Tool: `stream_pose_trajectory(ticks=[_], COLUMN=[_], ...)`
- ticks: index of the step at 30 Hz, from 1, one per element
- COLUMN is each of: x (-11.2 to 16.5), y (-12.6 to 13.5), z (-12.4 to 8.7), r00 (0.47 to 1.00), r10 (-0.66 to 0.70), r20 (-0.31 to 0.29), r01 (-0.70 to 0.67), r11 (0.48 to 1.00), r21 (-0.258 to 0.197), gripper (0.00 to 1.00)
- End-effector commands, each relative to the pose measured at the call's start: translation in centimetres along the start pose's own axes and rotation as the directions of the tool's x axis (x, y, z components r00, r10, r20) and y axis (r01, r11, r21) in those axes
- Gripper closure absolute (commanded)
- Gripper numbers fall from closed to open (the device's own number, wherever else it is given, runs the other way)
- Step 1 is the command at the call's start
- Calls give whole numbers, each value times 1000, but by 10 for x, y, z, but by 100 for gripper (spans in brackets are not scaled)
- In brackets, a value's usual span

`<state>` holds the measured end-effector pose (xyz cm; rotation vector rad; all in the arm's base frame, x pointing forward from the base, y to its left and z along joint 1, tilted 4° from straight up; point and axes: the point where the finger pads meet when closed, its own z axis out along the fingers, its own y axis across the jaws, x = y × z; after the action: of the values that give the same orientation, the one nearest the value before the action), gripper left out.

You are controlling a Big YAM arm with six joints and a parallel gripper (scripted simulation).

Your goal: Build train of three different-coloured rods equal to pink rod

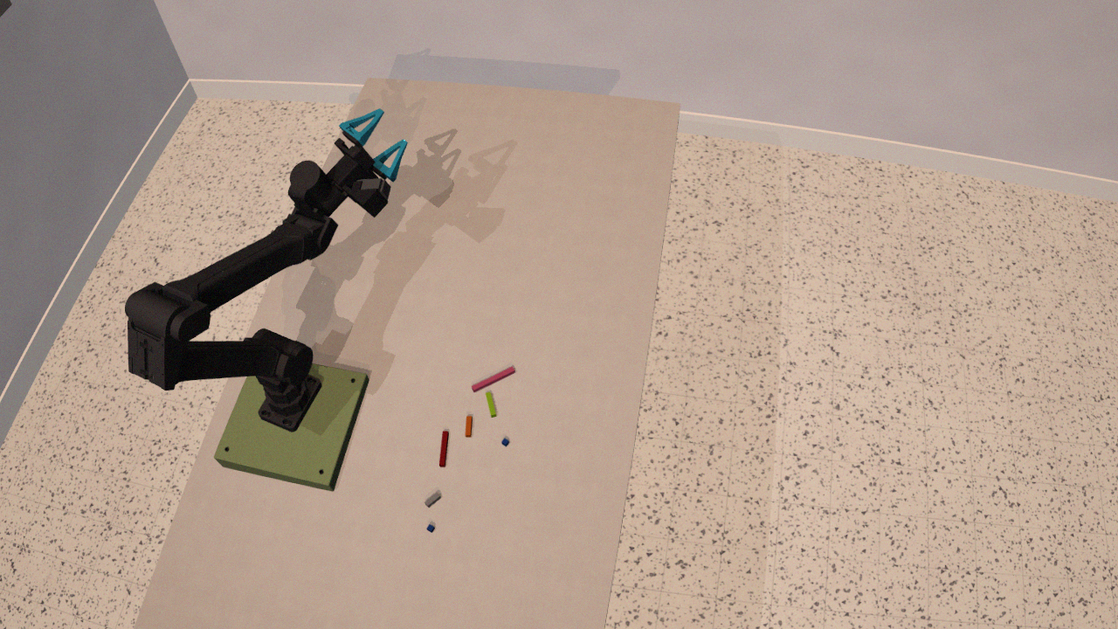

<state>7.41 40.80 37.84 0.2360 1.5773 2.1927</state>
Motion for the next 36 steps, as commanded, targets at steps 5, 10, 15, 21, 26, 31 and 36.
stream_pose_trajectory(ticks=[5,10,15,21,26,31,36], x=[-37,-65,-81,-117,-159,-181,-172], y=[-1,-25,-38,-64,-92,-106,-94], z=[36,44,46,49,45,41,42], r00=[977,943,920,862,796,761,763], r10=[-203,-324,-385,-503,-606,-648,-646], r20=[64,76,75,56,10,-23,-11], r01=[199,310,363,460,538,568,574], r11=[978,938,907,825,715,650,671], r21=[64,159,212,328,447,505,469], gripper=[0,0,0,0,0,0,0])
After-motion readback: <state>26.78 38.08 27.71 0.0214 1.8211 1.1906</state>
